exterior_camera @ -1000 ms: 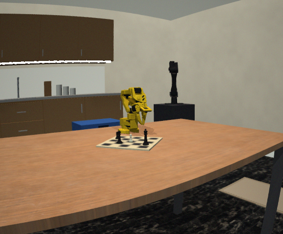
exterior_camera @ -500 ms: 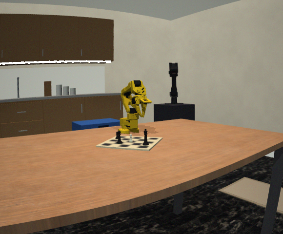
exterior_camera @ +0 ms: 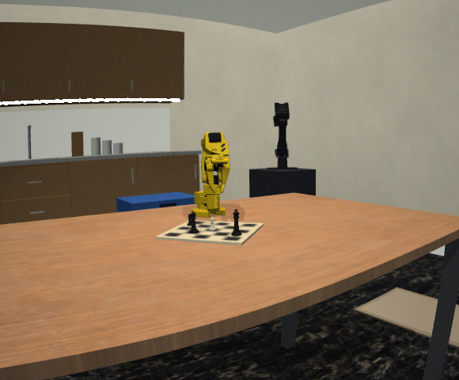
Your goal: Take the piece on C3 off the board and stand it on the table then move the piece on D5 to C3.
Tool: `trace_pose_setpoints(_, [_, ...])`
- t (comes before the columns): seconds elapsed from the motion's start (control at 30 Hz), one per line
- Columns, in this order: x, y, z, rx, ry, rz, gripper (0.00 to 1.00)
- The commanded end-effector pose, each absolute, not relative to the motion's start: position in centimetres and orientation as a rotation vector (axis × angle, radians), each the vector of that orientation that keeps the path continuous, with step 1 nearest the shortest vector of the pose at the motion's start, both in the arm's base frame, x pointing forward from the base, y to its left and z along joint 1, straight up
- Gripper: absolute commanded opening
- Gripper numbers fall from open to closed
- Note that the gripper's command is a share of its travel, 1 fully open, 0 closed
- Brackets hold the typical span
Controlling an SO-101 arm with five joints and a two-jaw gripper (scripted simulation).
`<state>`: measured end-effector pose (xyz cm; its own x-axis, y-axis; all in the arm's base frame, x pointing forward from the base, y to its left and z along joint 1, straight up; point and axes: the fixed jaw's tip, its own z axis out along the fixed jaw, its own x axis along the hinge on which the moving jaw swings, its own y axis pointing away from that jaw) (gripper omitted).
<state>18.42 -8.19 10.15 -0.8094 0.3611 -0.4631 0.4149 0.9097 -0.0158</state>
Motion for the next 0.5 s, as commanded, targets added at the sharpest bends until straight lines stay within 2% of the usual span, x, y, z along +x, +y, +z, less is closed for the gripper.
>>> trace_pose_setpoints(0.0, [20.3, -10.2, 9.7, 0.644, 2.552, -0.176, 0.08])
trace_pose_setpoints(0.47, [20.7, -11.6, 9.6, 0.696, 2.511, -0.197, 0.09])
